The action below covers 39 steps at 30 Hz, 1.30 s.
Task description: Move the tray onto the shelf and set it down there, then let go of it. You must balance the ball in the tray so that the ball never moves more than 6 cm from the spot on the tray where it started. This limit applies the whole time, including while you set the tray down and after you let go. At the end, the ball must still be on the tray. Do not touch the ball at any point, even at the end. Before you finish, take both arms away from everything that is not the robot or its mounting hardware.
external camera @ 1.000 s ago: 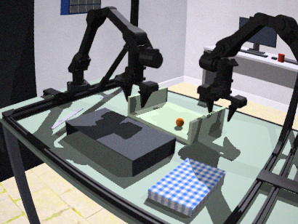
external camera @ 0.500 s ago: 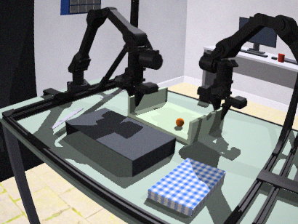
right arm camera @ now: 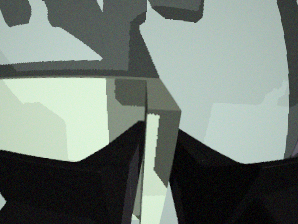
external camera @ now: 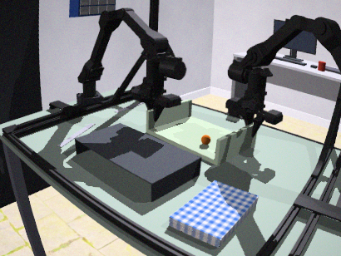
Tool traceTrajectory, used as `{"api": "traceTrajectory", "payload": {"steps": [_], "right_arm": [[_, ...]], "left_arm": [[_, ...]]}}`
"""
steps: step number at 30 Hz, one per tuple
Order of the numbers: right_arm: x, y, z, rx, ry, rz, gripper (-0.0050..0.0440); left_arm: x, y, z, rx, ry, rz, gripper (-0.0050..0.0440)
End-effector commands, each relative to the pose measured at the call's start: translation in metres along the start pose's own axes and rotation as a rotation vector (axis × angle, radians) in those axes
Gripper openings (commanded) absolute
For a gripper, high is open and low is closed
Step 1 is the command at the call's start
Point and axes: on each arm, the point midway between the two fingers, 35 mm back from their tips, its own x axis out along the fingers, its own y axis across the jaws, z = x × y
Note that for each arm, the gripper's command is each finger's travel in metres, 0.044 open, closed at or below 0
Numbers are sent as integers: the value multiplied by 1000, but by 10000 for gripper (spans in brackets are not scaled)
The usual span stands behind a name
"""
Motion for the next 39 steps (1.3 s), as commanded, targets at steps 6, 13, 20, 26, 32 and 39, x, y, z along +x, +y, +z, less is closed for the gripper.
{"api": "traceTrajectory", "payload": {"steps": [6, 13, 20, 26, 32, 39], "right_arm": [[1, 0, 0, -1, 2, -1, 20], [-4, 0, 0, -1, 2, -1, 20], [-4, 0, 0, -1, 2, -1, 20], [-6, 0, 0, -1, 2, -1, 20], [-9, 0, 0, -1, 2, -1, 20], [-9, 0, 0, -1, 2, -1, 20]], "left_arm": [[1, 0, 0, 0, -3, 0, 20], [-4, 0, 0, 0, -3, 0, 20], [-4, 0, 0, 0, -3, 0, 20], [-6, 0, 0, 0, -3, 0, 20], [-9, 0, 0, 0, -3, 0, 20], [-9, 0, 0, 0, -3, 0, 20]]}}
